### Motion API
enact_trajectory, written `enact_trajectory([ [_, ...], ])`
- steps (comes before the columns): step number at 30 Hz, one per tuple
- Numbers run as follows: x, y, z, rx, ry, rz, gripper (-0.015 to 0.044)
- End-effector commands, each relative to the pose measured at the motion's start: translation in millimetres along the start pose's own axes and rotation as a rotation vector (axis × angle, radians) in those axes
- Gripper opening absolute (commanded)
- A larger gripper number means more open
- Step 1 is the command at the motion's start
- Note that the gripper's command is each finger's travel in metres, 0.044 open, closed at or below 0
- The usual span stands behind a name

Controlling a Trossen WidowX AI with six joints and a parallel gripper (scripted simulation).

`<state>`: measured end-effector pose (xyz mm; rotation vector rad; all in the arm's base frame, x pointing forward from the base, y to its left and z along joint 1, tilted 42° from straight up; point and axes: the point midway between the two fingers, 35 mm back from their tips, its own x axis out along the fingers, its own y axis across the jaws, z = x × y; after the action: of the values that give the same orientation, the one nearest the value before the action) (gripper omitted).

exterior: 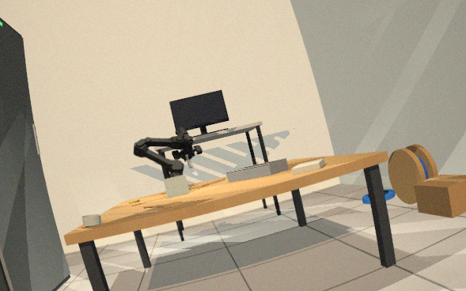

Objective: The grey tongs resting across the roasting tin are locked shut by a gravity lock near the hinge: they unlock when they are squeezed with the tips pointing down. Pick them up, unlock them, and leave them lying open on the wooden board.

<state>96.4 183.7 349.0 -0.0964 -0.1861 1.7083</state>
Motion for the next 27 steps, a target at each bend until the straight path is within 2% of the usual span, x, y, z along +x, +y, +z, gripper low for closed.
enact_trajectory([
  [1,-5.2,8.8,-9.6,-0.012,0.007,0.027,-0.015],
  [27,-7.9,14.0,-15.3,-0.021,0.015,0.043,-0.015],
])
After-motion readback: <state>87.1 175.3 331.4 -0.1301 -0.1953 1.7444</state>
